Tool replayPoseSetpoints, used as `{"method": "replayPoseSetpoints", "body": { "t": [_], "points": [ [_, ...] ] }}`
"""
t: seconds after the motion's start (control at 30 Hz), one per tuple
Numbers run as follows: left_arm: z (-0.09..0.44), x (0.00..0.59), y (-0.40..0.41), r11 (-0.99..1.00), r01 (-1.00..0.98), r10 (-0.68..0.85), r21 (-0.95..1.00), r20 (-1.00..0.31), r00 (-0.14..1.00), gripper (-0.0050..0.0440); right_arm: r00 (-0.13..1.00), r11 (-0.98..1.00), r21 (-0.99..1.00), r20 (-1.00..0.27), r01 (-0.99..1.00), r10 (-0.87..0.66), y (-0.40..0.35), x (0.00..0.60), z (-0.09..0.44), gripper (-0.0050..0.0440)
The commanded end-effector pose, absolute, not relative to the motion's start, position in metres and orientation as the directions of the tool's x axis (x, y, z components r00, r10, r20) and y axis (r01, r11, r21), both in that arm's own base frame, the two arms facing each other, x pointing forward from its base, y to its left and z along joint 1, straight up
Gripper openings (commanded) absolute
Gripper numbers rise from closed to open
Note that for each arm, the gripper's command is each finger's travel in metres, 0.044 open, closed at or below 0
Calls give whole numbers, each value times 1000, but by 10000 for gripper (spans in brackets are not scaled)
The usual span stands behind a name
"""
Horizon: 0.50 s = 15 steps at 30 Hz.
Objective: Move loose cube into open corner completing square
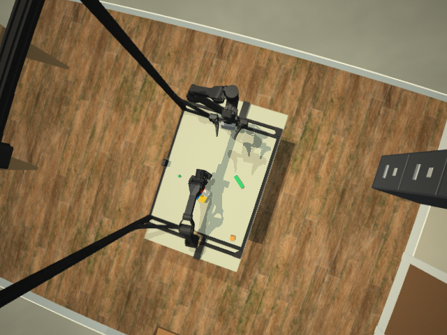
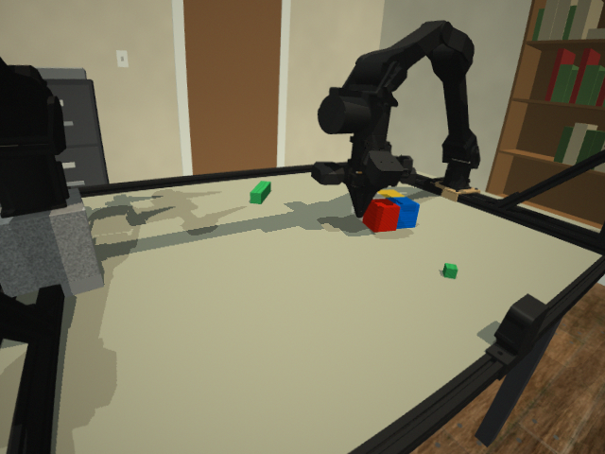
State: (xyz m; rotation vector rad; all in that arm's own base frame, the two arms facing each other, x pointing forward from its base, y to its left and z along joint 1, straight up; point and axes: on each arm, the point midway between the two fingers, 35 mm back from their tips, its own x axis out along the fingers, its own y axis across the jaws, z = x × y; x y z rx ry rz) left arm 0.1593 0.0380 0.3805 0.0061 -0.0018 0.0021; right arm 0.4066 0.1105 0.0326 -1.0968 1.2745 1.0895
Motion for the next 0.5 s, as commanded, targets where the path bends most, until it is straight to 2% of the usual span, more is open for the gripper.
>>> {"method": "replayPoseSetpoints", "body": {
  "t": [0.0,0.47],
  "points": [
    [380,159,38,1000,0,0,-1,1,1000,400,-3,153,3,-1000,-988,-2,108,418,28,0],
    [380,159,38,1000,0,0,-1,1,1000,400,-7,150,6,-1000,-989,-4,103,445,26,0]
  ]
}}
